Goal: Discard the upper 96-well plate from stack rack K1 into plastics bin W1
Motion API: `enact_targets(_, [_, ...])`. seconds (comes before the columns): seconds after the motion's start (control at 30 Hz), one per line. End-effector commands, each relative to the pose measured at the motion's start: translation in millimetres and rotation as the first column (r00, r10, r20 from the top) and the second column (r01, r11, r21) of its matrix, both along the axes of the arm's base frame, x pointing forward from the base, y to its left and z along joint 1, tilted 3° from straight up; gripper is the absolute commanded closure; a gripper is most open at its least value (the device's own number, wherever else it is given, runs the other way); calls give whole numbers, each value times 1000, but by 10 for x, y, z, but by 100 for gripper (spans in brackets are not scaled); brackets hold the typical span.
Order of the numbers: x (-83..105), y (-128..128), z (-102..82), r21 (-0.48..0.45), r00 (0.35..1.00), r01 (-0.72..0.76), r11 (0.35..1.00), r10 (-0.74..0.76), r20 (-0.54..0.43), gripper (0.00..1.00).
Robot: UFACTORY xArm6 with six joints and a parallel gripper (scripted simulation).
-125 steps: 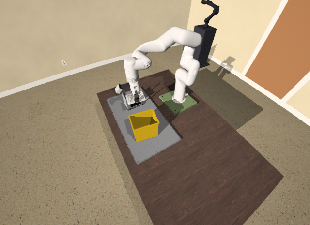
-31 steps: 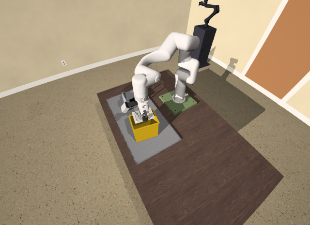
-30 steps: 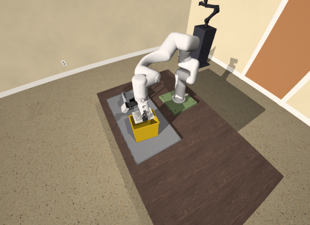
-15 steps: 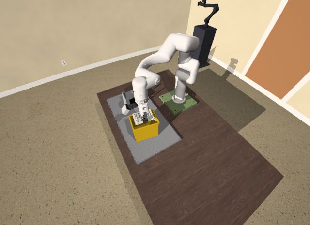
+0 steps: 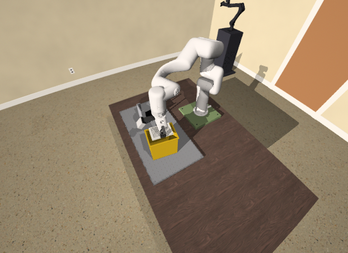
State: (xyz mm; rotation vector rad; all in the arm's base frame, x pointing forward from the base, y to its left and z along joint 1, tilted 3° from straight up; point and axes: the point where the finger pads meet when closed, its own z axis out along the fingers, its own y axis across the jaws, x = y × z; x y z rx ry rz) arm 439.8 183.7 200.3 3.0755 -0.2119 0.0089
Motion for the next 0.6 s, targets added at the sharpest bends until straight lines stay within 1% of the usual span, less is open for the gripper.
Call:
enact_targets(0.0, [10, 5, 15, 2, 1000, 0, 1000, 0, 4, 100])
enact_targets(0.57, [10, 3, -10, 2, 1000, 0, 1000, 0, 4, 100])
